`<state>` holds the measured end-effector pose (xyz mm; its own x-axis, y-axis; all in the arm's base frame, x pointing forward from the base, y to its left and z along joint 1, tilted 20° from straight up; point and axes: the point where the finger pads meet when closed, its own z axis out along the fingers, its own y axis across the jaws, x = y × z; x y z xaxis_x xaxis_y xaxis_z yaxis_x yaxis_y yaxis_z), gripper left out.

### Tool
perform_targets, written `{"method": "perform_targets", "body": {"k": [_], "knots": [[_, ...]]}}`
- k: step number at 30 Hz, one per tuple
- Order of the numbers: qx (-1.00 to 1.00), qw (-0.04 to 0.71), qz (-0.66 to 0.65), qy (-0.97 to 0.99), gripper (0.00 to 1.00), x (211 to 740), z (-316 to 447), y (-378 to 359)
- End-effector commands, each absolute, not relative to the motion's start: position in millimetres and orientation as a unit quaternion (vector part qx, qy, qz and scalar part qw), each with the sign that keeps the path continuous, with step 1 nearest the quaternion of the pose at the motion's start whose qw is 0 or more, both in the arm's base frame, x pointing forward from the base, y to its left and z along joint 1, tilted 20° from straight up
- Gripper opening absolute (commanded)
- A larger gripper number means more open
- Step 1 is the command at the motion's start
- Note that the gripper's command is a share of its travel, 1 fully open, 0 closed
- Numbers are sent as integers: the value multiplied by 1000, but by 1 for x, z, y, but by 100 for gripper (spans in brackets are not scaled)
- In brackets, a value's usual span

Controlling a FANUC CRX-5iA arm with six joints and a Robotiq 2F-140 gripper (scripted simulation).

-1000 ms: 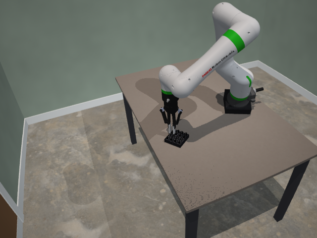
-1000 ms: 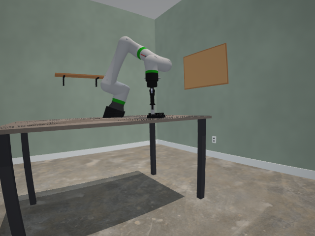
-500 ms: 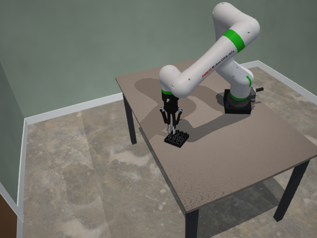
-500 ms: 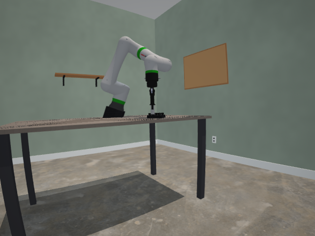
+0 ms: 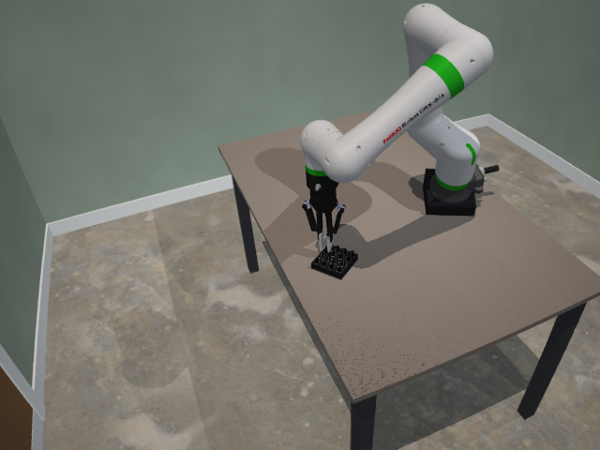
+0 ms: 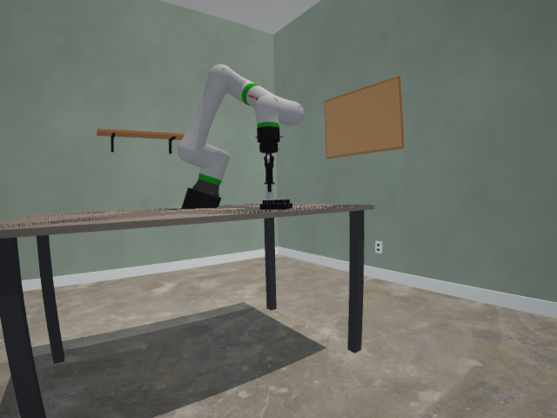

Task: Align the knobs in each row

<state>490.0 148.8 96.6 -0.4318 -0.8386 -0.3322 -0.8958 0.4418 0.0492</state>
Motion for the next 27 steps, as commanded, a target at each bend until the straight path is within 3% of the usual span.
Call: {"method": "perform_targets", "body": {"k": [1,24,25,27], "knots": [[-517,131,110,839,12,489,107,145],[-517,131,110,839,12,487,125,139],[-517,131,110,839,100,487,125,139],[-517,131,110,839,100,487,126,139]]}}
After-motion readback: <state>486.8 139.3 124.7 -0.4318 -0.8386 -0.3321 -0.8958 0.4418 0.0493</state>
